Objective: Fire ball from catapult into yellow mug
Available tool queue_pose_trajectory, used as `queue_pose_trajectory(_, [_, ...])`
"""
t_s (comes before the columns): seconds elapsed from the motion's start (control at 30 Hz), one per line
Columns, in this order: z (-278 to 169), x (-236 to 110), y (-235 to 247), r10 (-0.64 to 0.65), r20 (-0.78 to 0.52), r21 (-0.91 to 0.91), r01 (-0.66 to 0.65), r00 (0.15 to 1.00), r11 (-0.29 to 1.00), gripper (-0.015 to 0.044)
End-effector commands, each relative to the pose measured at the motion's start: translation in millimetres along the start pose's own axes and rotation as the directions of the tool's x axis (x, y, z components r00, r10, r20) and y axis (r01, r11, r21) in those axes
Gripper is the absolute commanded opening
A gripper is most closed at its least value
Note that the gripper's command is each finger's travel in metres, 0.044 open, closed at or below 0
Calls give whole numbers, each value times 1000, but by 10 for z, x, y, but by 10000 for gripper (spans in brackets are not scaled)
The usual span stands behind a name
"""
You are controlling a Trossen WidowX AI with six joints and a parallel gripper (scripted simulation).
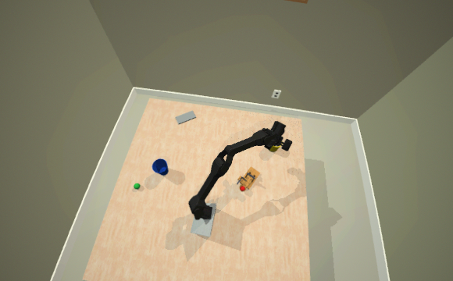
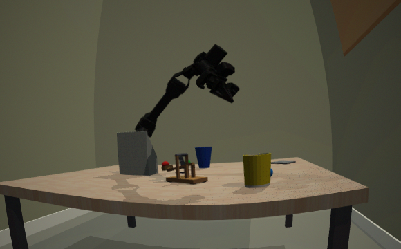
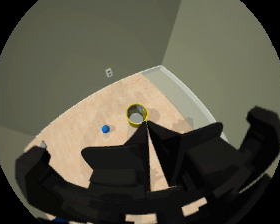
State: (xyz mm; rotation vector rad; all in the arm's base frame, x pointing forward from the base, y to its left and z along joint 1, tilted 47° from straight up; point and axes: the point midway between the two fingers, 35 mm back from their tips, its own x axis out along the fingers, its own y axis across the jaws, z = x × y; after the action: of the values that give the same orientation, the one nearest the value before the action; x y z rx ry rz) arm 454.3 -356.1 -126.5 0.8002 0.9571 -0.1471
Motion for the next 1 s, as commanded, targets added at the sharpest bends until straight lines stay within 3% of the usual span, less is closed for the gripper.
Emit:
queue_pose_trajectory(0.0, [8,2,10,5,2,3,-5,1000,1000,0])
queue_pose_trajectory(0.47, [-474,69,350,-96,-149,-307,46,984,950,0])
queue_pose_trajectory(0.97, [-1195,-19,695,-231,-320,-647,-35,919,761,0])
